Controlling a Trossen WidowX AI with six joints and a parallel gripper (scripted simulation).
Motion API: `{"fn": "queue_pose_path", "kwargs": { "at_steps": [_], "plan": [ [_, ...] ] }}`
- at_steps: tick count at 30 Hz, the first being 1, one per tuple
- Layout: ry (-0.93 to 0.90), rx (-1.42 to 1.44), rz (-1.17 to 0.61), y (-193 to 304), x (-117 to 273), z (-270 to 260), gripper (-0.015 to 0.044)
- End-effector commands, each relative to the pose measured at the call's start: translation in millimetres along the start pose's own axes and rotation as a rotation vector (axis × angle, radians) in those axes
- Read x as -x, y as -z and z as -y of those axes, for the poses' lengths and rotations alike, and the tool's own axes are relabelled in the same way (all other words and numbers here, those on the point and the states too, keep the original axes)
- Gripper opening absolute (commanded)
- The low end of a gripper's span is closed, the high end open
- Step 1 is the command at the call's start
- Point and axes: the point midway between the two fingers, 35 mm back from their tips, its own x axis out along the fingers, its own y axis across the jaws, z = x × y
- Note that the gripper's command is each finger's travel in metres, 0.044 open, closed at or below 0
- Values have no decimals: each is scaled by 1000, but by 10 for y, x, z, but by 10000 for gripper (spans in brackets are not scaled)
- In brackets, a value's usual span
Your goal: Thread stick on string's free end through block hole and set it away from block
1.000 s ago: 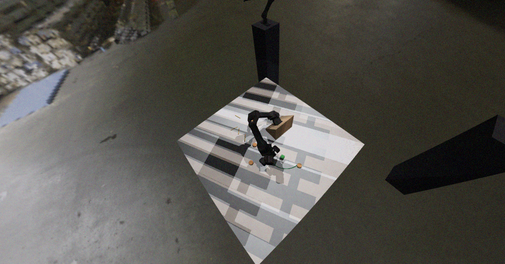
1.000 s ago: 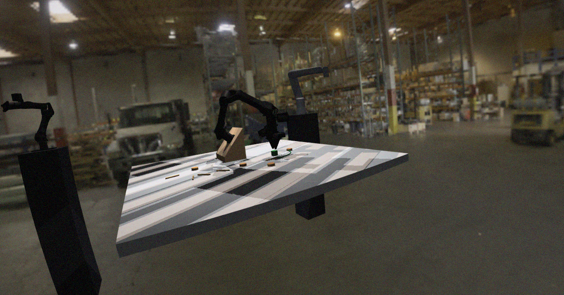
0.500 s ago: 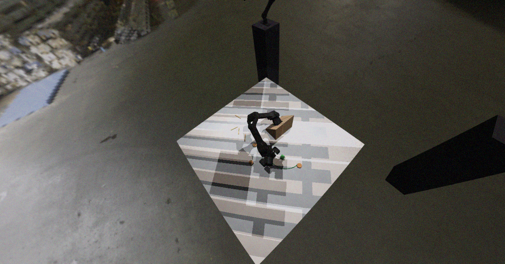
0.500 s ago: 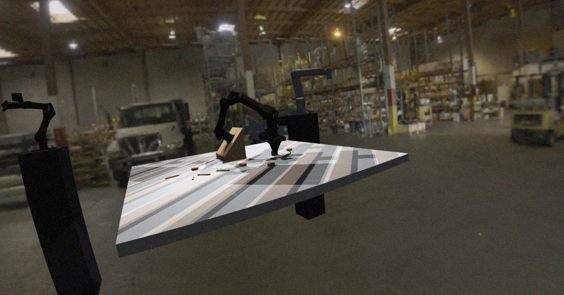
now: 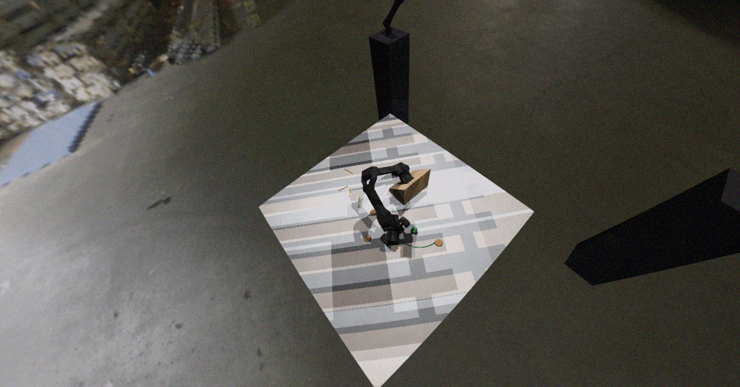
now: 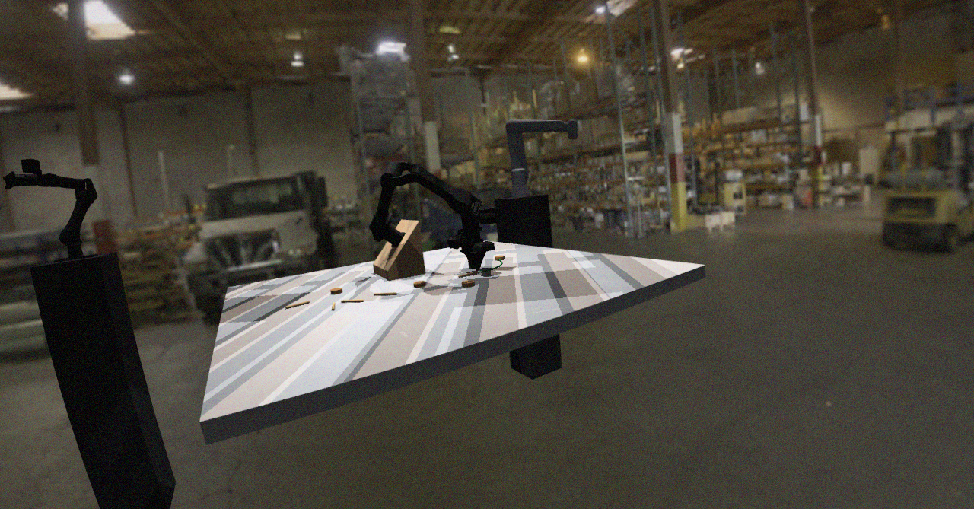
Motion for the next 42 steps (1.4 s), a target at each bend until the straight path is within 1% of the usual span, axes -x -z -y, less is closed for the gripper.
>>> {"fn": "queue_pose_path", "kwargs": {
  "at_steps": [1,9,14,23,42],
  "plan": [
    [-2,8,5,-8,-75,8,124],
    [-2,7,6,-13,-146,15,124],
    [2,0,2,-10,-127,13,0],
    [2,0,2,-9,-118,13,0],
    [2,1,0,2,126,0,0]
  ]
}}
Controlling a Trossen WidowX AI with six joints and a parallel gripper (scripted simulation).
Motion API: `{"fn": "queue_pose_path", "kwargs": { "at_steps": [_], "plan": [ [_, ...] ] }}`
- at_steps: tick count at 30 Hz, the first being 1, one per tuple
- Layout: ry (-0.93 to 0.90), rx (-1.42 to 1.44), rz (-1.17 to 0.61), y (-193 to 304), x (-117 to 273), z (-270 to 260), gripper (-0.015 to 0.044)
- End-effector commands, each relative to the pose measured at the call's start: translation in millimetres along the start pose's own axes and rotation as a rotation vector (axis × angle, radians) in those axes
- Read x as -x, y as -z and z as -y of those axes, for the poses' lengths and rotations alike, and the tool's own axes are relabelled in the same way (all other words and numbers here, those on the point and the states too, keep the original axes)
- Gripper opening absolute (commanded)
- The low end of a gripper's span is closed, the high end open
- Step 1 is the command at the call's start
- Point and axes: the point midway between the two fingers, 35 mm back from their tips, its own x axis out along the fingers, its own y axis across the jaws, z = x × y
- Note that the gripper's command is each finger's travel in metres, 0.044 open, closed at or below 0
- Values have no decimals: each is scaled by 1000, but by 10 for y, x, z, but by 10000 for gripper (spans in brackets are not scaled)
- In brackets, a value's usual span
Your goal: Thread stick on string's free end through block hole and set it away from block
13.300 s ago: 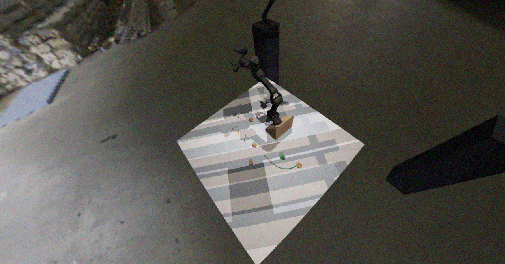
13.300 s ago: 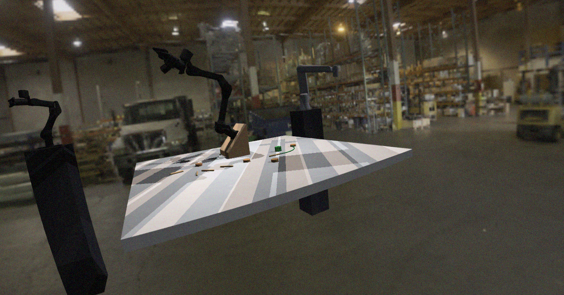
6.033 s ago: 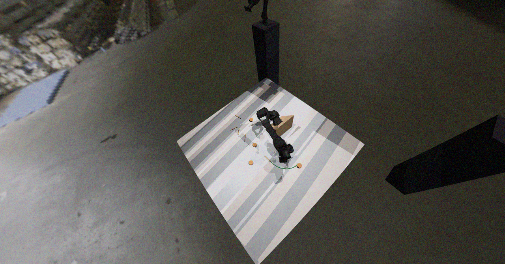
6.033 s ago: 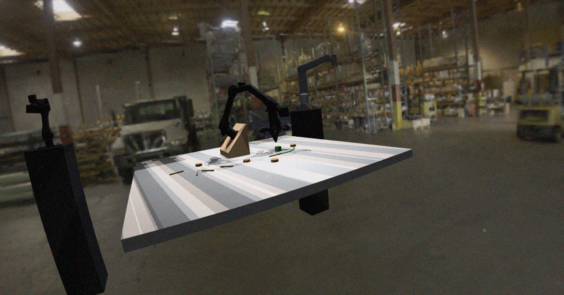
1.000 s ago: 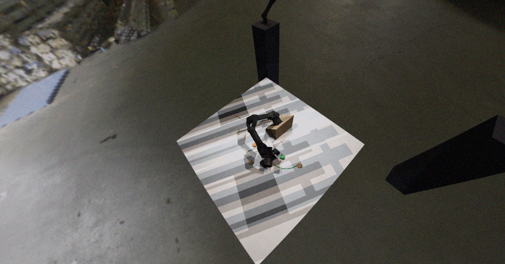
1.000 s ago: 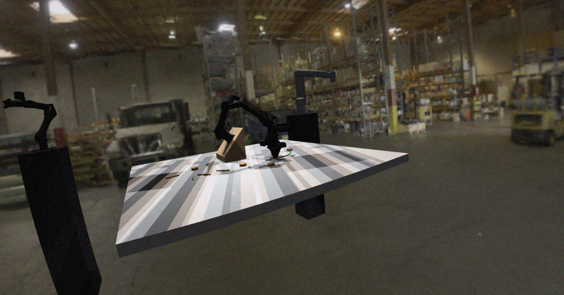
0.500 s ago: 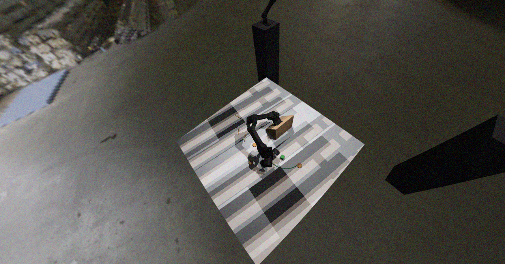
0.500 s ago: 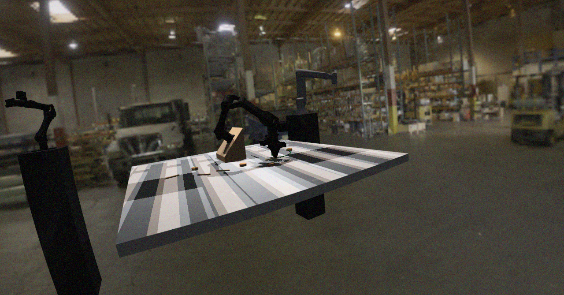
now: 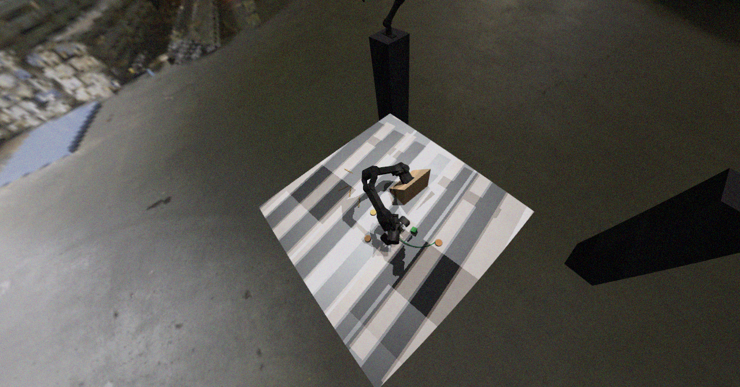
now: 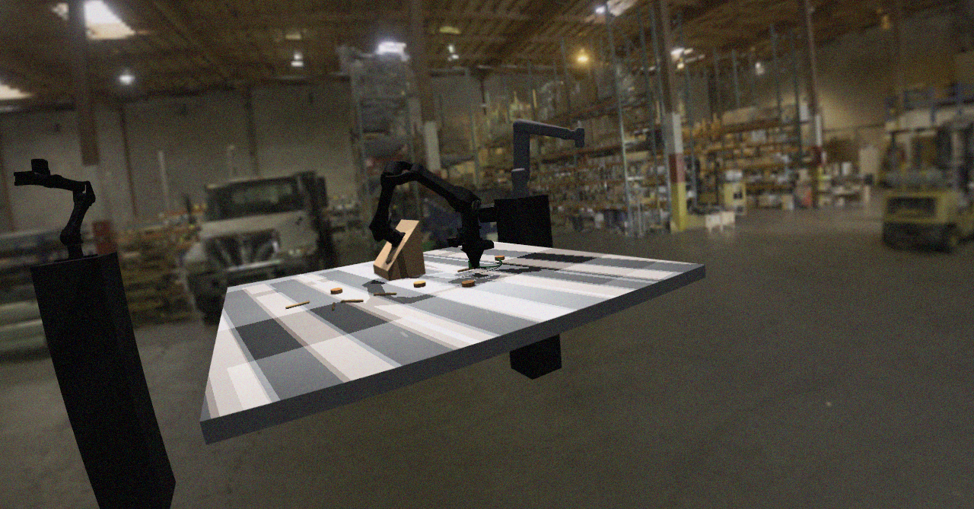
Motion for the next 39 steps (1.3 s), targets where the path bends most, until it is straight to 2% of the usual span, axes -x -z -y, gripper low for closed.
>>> {"fn": "queue_pose_path", "kwargs": {
  "at_steps": [1,39],
  "plan": [
    [-4,-9,-7,12,81,-18,0],
    [5,3,21,85,455,22,0]
  ]
}}
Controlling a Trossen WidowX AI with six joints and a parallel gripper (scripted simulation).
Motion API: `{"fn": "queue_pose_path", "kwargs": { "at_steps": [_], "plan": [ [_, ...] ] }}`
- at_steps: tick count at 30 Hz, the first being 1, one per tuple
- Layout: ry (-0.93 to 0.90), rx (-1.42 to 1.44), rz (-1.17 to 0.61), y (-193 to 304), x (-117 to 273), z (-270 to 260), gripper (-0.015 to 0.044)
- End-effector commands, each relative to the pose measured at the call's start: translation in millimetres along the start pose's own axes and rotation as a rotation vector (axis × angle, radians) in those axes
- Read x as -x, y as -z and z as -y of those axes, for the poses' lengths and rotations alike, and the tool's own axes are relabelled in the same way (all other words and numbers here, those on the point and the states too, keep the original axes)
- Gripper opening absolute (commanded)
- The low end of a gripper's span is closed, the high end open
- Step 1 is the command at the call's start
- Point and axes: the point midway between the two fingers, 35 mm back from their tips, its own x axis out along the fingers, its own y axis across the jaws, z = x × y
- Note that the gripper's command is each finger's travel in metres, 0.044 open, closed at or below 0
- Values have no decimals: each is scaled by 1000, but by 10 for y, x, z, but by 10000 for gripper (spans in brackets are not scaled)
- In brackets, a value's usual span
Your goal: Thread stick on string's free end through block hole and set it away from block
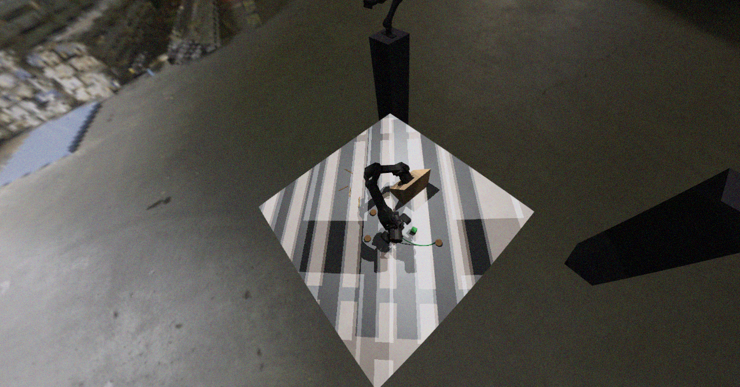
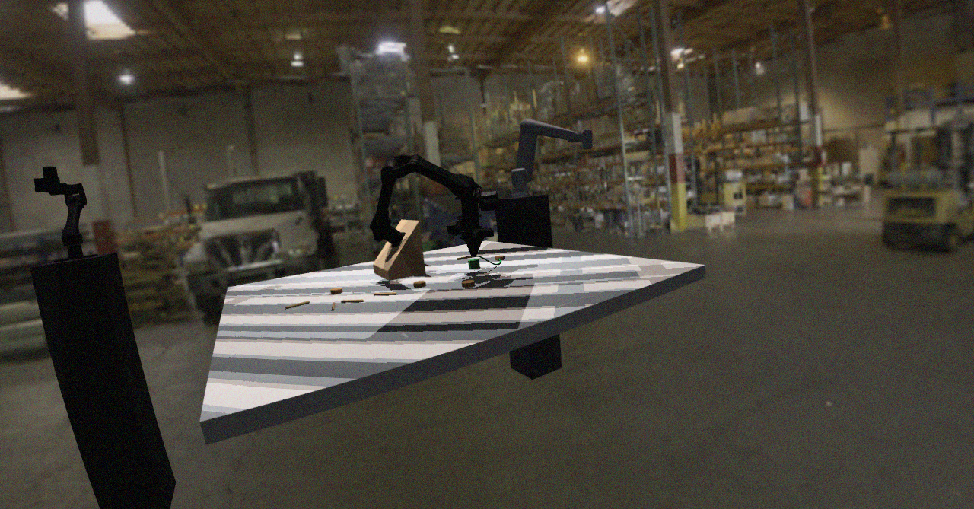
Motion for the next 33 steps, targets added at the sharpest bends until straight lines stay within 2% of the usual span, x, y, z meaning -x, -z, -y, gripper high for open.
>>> {"fn": "queue_pose_path", "kwargs": {
  "at_steps": [1,33],
  "plan": [
    [0,-4,6,54,58,0,0],
    [10,-1,107,330,384,113,0]
  ]
}}
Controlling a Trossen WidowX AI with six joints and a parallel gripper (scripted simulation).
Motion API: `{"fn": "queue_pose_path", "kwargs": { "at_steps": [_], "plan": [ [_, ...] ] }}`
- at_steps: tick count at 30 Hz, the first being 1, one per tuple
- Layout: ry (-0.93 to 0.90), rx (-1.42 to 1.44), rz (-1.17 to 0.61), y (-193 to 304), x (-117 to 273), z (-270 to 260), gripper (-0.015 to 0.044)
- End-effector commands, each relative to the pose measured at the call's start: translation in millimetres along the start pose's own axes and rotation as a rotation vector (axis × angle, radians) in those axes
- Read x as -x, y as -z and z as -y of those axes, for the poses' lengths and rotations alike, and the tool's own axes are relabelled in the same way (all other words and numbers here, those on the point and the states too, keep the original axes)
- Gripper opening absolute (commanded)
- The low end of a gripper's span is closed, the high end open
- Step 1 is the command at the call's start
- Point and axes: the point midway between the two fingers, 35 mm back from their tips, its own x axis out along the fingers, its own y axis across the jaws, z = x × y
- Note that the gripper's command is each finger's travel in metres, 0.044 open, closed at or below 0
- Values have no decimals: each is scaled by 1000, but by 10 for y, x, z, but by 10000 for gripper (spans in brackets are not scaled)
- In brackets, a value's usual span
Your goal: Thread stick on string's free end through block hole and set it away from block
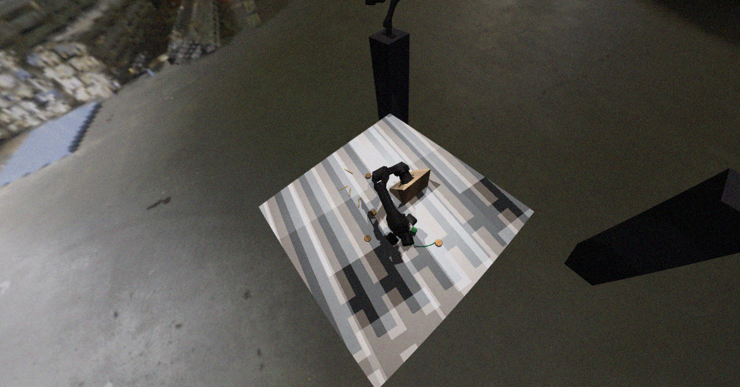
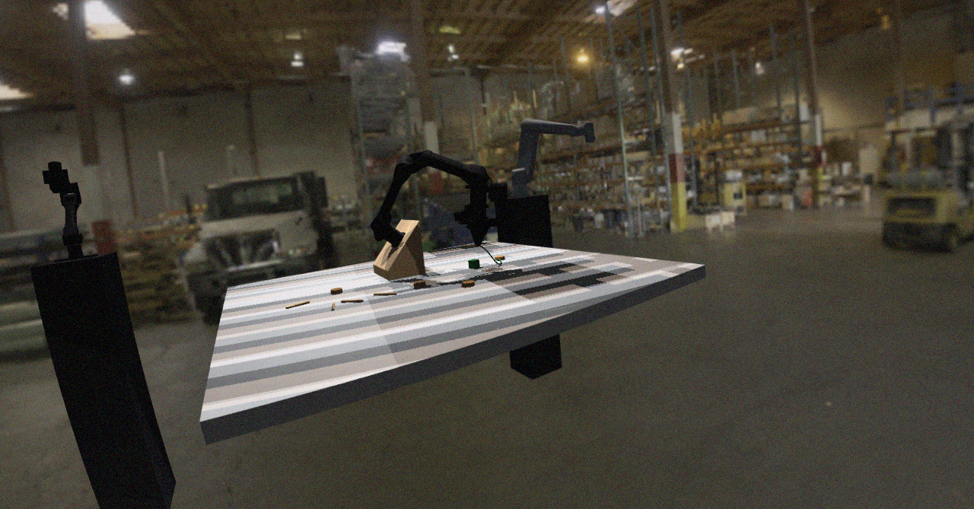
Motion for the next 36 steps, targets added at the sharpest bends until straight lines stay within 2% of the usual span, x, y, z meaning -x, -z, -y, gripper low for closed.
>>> {"fn": "queue_pose_path", "kwargs": {
  "at_steps": [1,36],
  "plan": [
    [-1,-7,11,40,65,20,0],
    [-19,-22,146,232,447,245,0]
  ]
}}
